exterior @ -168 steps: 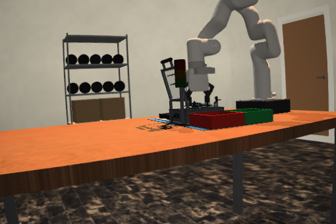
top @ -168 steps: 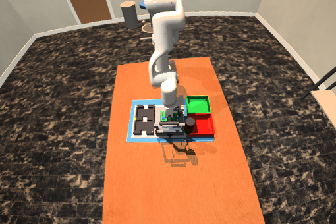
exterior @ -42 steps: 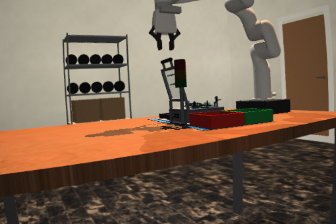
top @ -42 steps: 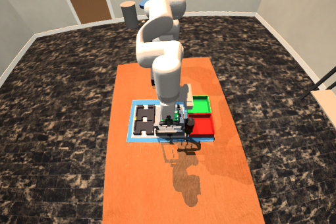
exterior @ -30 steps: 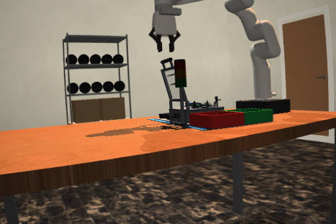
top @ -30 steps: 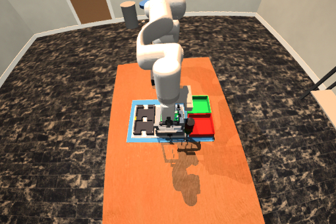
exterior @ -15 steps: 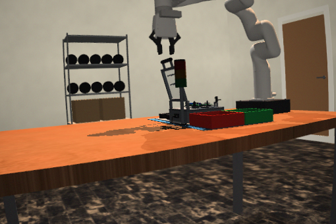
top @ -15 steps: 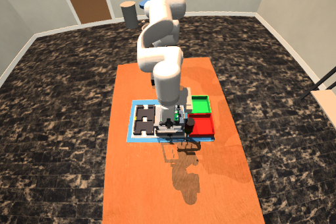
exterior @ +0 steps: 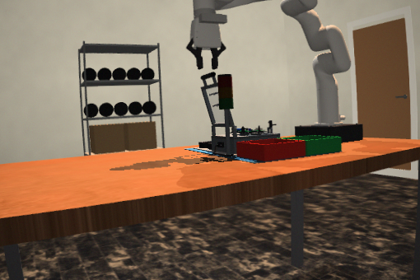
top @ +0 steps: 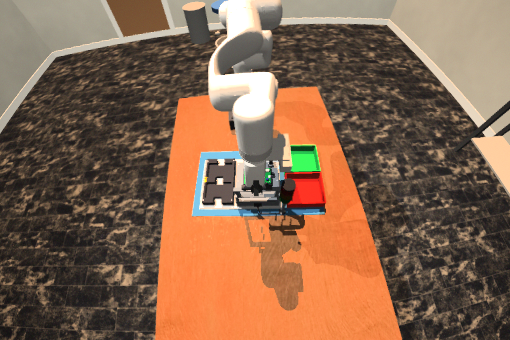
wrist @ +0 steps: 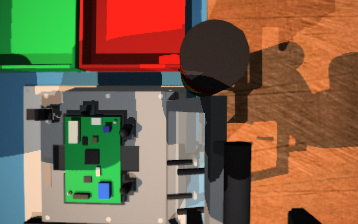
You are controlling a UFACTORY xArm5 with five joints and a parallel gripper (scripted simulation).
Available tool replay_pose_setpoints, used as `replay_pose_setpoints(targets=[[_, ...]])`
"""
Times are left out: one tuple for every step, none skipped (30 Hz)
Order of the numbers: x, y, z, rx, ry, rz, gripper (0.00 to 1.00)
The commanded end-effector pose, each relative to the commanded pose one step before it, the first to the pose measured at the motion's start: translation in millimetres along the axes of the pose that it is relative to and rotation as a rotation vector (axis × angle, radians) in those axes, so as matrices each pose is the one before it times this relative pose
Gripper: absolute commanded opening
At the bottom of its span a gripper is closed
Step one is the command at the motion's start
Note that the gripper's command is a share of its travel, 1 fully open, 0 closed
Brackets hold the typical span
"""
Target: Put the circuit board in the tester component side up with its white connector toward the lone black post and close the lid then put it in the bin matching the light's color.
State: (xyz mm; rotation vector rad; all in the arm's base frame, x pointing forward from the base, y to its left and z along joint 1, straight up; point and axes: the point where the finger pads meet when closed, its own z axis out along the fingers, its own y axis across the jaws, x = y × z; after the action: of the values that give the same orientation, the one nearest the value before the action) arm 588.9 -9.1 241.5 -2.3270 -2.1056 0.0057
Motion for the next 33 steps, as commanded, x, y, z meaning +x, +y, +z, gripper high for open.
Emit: replay_pose_setpoints(targets=[[0.08, 0.87, 4.62, -0.00429, 0.00038, 0.00000, 0.52], [0.01, 0.06, 2.46, 0.00000, 0.00000, 0.00000, 0.52], [0.00, 0.05, 2.61, 0.00000, 0.00000, 0.00000, 0.52], [0.01, 0.06, 2.71, 0.00000, 0.00000, 0.00000, 0.52], [0.00, 0.00, 0.00, 0.00000, 0.00000, 0.00000, 0.52], [0.00, 0.00, 0.00, 0.00000, 0.00000, 0.00000, 0.52], [0.01, 0.06, 2.75, 0.00000, 0.00000, 0.00000, 0.52], [0.01, 0.06, 2.73, 0.00000, 0.00000, 0.00000, 0.52], [0.01, 0.06, 2.66, 0.00000, 0.00000, 0.00000, 0.52], [0.00, 0.05, 2.52, 0.00000, 0.00000, 0.00000, 0.52], [0.00, 0.05, 2.33, 0.00000, 0.00000, 0.00000, 0.52], [0.00, 0.04, 2.09, 0.00000, 0.00000, 0.00000, 0.52], [0.00, 0.03, 1.81, 0.00000, 0.00000, 0.00000, 0.52], [0.00, 0.04, 1.51, 0.00000, 0.00000, 0.00000, 0.52], [0.00, 0.03, 1.19, 0.00000, 0.00000, 0.00000, 0.52], [0.00, 0.02, 0.87, 0.00000, 0.00000, 0.00000, 0.52], [0.00, 0.01, 0.58, 0.00000, 0.00000, 0.00000, 0.52], [0.00, 0.01, 0.32, 0.00000, 0.00000, 0.00000, 0.52], [0.00, 0.00, 0.13, 0.00000, 0.00000, 0.00000, 0.52], [0.00, 0.00, 0.02, 0.00000, 0.00000, 0.00000, 0.52], [0.00, 0.00, 0.00, 0.00000, 0.00000, 0.00000, 0.52], [0.00, 0.00, 0.00, 0.00000, 0.00000, 0.00000, 0.52], [0.00, 0.00, 0.00, 0.00000, 0.00000, 0.00000, 0.52], [0.00, 0.00, 0.00, 0.00000, 0.00000, 0.00000, 0.52], [0.00, 0.00, 0.00, 0.00000, 0.00000, 0.00000, 0.52], [0.00, 0.00, 0.00, 0.00000, 0.00000, 0.00000, 0.52], [0.00, 0.00, 0.00, 0.00000, 0.00000, 0.00000, 0.52], [0.00, 0.00, 0.00, 0.00000, 0.00000, 0.00000, 0.00], [0.00, 0.00, 0.00, 0.00000, 0.00000, 0.00000, 0.00], [0.00, 0.00, 0.00, 0.00000, 0.00000, 0.00000, 0.00], [0.00, 0.00, 0.00, 0.00000, 0.00000, 0.00000, 0.00], [0.00, 0.00, 0.00, 0.00000, 0.00000, 0.00000, 0.00], [0.00, 0.00, 0.00, 0.00000, 0.00000, 0.00000, 0.00]])
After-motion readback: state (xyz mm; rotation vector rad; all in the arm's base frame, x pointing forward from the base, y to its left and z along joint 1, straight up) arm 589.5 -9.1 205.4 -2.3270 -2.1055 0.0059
